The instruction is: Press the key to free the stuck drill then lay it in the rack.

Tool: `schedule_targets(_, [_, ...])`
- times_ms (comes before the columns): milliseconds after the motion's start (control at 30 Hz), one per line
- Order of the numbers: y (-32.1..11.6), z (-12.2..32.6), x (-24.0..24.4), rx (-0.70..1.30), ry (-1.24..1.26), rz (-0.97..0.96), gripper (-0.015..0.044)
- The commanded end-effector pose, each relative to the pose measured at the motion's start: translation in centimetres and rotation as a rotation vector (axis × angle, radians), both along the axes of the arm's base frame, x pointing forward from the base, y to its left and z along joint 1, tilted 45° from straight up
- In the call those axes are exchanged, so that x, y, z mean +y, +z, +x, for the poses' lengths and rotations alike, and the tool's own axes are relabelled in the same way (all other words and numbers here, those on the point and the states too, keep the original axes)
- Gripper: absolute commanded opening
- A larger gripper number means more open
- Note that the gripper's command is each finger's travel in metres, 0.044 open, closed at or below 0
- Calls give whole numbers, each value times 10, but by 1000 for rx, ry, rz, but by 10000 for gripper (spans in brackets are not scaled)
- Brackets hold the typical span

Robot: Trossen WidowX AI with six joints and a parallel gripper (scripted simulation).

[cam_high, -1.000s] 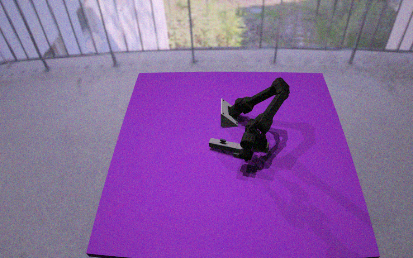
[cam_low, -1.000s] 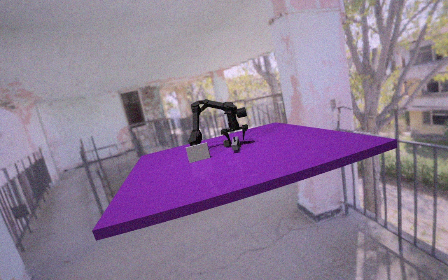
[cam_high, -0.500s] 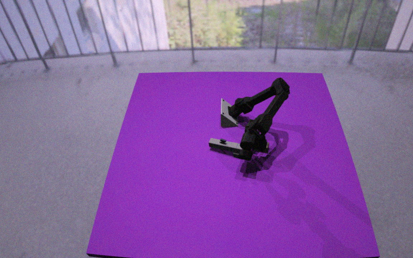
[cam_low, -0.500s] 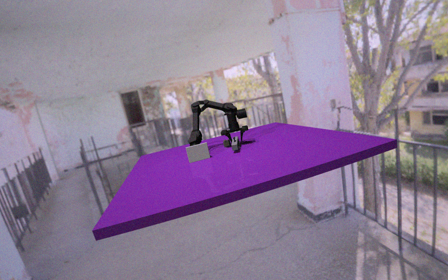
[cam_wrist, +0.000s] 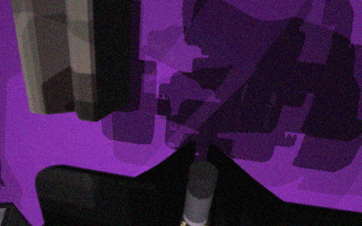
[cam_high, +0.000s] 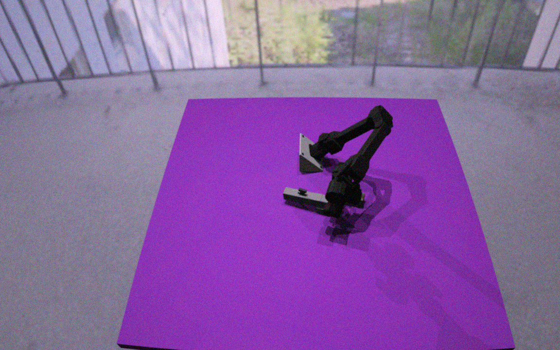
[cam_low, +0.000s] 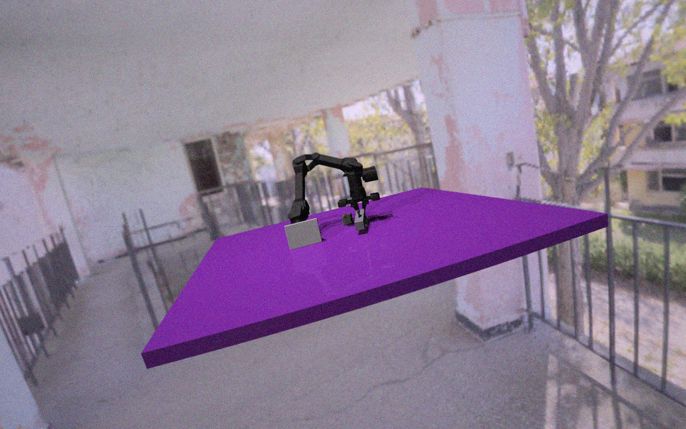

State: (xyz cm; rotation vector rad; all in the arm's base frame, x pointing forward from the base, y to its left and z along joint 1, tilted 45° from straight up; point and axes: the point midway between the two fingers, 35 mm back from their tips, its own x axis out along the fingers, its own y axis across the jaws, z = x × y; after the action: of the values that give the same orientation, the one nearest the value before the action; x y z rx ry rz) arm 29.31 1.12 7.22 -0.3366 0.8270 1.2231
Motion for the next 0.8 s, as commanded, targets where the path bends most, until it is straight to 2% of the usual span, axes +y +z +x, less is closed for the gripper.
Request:
schedule_targets(0, [0, 1, 0, -7, 1, -3, 0])
schedule_targets(767, [17, 9, 13, 3, -2, 4, 0])
